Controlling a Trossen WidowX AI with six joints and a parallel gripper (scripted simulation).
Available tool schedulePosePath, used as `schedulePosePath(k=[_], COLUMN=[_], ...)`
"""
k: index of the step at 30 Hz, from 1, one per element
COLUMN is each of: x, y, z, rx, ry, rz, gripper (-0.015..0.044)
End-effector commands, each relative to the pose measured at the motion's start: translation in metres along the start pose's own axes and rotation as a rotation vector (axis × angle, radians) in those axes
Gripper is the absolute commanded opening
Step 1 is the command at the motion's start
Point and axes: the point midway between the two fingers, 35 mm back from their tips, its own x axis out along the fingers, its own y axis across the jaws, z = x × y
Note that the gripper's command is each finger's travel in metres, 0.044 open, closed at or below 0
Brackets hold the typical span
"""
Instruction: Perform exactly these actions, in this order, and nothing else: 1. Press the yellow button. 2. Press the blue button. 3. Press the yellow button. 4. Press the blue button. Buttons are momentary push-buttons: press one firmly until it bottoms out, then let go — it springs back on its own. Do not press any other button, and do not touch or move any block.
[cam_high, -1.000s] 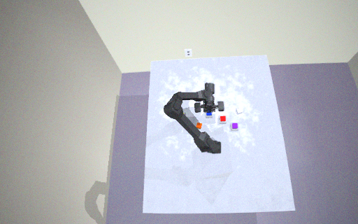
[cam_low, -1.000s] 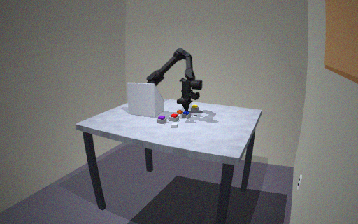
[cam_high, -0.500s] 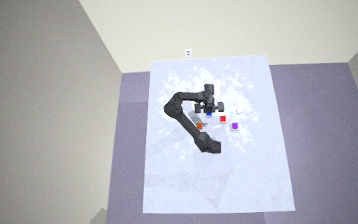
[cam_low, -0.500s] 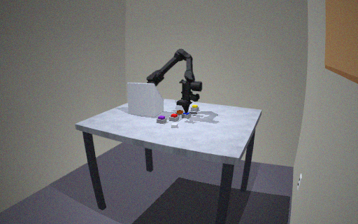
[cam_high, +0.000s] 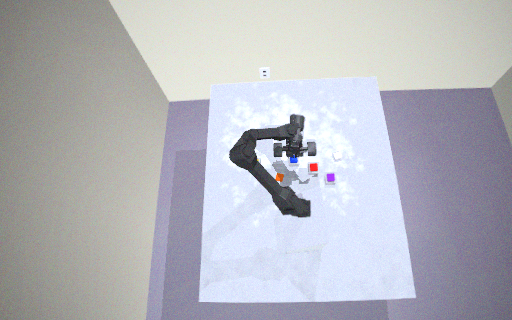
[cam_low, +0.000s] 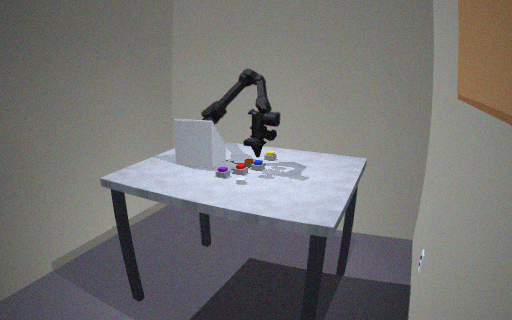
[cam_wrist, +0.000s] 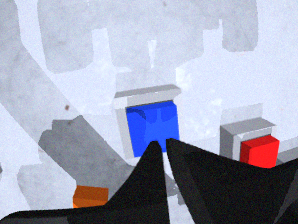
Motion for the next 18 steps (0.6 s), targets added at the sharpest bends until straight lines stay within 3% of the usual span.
schedulePosePath(k=[1, 6, 11, 18], x=[-0.008, -0.065, -0.068, -0.067], y=[0.001, 0.001, 0.004, 0.118], z=[0.001, 0.001, 0.002, 0.007], rx=[-0.01, -0.01, -0.01, -0.011], ry=[0.0, 0.0, 0.0, -0.005], rz=[-0.005, -0.009, -0.01, -0.026], gripper=[0.002, 0.002, 0.002, 0.002])
